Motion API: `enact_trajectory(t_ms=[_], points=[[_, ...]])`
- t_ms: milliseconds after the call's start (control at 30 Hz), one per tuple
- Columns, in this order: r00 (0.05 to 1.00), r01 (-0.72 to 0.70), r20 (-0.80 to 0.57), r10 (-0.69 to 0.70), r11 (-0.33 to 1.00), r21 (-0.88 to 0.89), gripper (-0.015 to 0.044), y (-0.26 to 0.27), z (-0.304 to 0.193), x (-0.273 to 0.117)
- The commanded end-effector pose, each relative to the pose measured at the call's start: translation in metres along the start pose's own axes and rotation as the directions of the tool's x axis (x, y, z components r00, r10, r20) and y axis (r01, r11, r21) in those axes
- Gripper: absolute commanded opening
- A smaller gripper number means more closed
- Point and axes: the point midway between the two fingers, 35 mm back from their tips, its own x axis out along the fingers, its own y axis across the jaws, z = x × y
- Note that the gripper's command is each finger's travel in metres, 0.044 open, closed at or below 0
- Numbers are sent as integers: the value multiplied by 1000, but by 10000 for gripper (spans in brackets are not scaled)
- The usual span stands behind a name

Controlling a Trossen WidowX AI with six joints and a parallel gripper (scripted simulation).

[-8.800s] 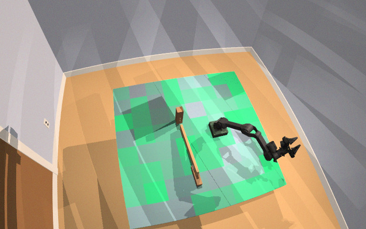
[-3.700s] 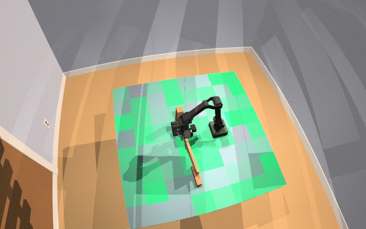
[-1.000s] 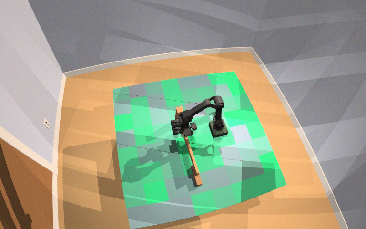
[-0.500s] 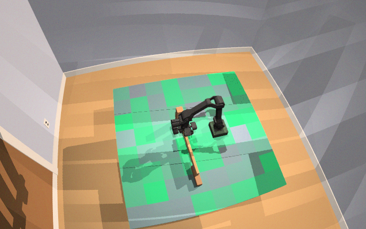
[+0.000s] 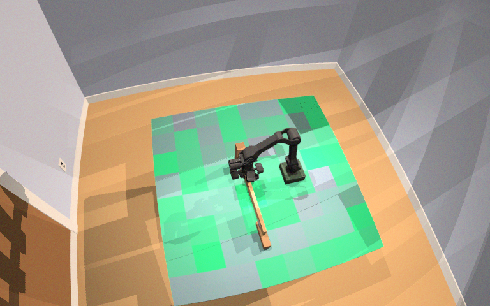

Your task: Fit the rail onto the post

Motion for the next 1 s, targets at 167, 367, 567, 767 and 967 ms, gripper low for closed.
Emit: enact_trajectory(t_ms=[167, 367, 567, 767, 967], points=[[1000, 3, 2, -3, 1000, 3, 0, 0, 0, 1], [1000, 3, 2, -3, 1000, 3, 0, 1, 0, -1], [1000, 3, 2, -3, 1000, 3, 0, 1, 0, -1], [1000, 3, 2, -3, 1000, 3, 0, 2, 0, 1], [1000, 3, 2, -3, 1000, 3, 0, 2, 0, 1]])
